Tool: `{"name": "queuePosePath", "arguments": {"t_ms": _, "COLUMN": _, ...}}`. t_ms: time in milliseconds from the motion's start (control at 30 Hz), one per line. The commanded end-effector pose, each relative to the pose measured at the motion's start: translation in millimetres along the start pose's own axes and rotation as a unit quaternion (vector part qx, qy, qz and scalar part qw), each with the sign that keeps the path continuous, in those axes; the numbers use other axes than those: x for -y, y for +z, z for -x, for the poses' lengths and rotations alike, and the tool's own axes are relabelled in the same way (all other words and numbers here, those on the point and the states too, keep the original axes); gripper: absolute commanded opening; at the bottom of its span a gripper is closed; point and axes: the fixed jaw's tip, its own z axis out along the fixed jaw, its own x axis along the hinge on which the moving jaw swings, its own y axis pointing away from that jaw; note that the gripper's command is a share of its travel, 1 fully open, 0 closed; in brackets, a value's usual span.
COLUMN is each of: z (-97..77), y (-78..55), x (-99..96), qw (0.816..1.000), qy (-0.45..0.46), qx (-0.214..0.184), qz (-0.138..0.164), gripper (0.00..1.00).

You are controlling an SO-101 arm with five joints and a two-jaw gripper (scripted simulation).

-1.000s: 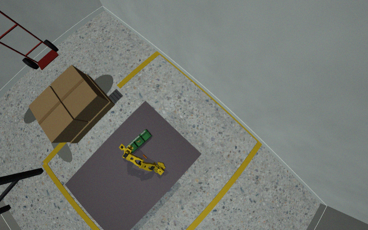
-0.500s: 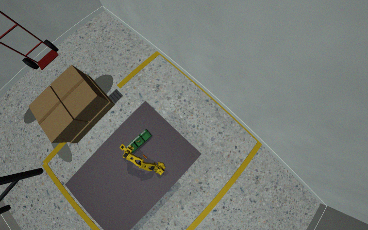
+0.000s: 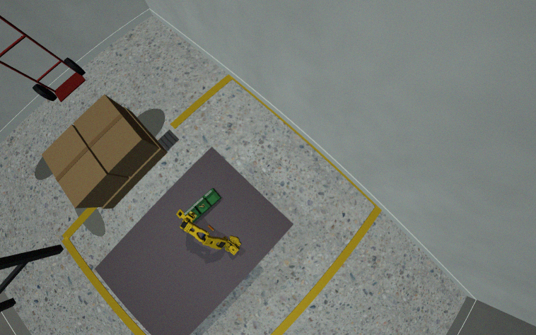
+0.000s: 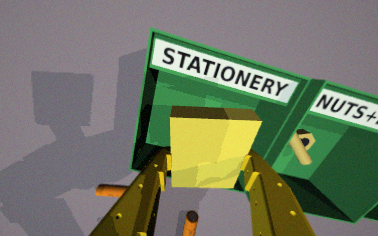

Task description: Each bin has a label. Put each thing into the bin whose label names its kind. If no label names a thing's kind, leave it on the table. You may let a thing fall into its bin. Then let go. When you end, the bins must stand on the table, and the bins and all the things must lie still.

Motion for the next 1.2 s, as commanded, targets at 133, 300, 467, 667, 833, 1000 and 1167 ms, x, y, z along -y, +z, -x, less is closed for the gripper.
{"name": "queuePosePath", "arguments": {"t_ms": 133, "z": 11.5, "y": -18.3, "x": -3.0, "qw": 0.999, "qy": -0.001, "qx": 0.048, "qz": 0.003, "gripper": 0.0}}
{"name": "queuePosePath", "arguments": {"t_ms": 300, "z": 11.4, "y": -15.9, "x": -3.0, "qw": 0.999, "qy": -0.001, "qx": 0.048, "qz": 0.003, "gripper": 0.0}}
{"name": "queuePosePath", "arguments": {"t_ms": 467, "z": 11.0, "y": -10.7, "x": -3.0, "qw": 0.999, "qy": -0.001, "qx": 0.048, "qz": 0.003, "gripper": 0.0}}
{"name": "queuePosePath", "arguments": {"t_ms": 667, "z": 10.3, "y": -5.6, "x": -3.0, "qw": 0.999, "qy": -0.001, "qx": 0.048, "qz": 0.003, "gripper": 0.0}}
{"name": "queuePosePath", "arguments": {"t_ms": 833, "z": 9.3, "y": -0.4, "x": -2.9, "qw": 0.999, "qy": -0.001, "qx": 0.048, "qz": 0.003, "gripper": 0.0}}
{"name": "queuePosePath", "arguments": {"t_ms": 1000, "z": 8.8, "y": 1.9, "x": -2.9, "qw": 0.999, "qy": -0.001, "qx": 0.048, "qz": 0.003, "gripper": 0.0}}
{"name": "queuePosePath", "arguments": {"t_ms": 1167, "z": 8.8, "y": 2.1, "x": -2.9, "qw": 0.999, "qy": -0.001, "qx": 0.048, "qz": 0.003, "gripper": 0.0}}
